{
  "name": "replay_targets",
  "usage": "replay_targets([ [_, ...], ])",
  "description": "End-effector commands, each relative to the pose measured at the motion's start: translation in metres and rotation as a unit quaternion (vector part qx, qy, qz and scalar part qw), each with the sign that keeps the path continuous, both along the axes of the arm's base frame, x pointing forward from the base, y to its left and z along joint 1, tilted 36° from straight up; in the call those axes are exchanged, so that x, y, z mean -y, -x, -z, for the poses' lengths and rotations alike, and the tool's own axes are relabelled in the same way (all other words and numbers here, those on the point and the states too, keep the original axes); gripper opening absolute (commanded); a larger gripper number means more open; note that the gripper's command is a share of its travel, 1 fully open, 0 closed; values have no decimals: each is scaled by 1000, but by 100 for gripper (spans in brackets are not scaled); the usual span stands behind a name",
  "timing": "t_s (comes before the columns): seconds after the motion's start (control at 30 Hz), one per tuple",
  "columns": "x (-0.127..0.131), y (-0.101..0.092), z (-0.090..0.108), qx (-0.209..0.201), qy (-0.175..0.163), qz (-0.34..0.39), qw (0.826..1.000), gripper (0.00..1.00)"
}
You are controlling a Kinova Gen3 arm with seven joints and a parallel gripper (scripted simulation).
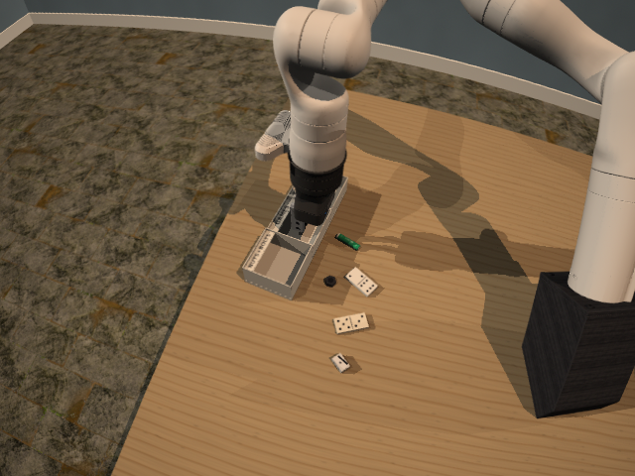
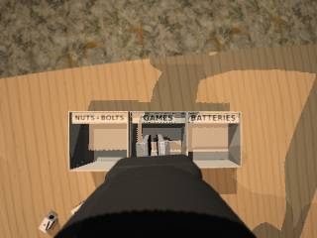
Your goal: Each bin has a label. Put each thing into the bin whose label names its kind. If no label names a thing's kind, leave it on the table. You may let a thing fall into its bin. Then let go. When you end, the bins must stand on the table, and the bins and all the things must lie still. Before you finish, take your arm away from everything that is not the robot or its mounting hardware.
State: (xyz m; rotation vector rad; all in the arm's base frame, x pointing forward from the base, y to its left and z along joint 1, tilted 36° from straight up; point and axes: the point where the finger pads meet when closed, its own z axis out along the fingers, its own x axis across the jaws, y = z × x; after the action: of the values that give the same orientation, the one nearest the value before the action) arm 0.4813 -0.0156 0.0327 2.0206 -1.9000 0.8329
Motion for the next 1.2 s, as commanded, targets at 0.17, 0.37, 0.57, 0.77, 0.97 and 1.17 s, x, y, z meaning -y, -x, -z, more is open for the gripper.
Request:
replay_targets([
  [0.17,-5,0,-8,3,0,-2,1000,31],
  [0.37,-14,4,-21,3,0,-2,1000,31],
  [0.57,-25,9,-37,3,0,-2,1000,31],
  [0.77,-33,8,-31,3,0,-2,1000,31],
  [0.97,-58,6,-15,3,0,-2,1000,31],
  [1.17,-79,5,-2,3,0,-2,1000,31],
])
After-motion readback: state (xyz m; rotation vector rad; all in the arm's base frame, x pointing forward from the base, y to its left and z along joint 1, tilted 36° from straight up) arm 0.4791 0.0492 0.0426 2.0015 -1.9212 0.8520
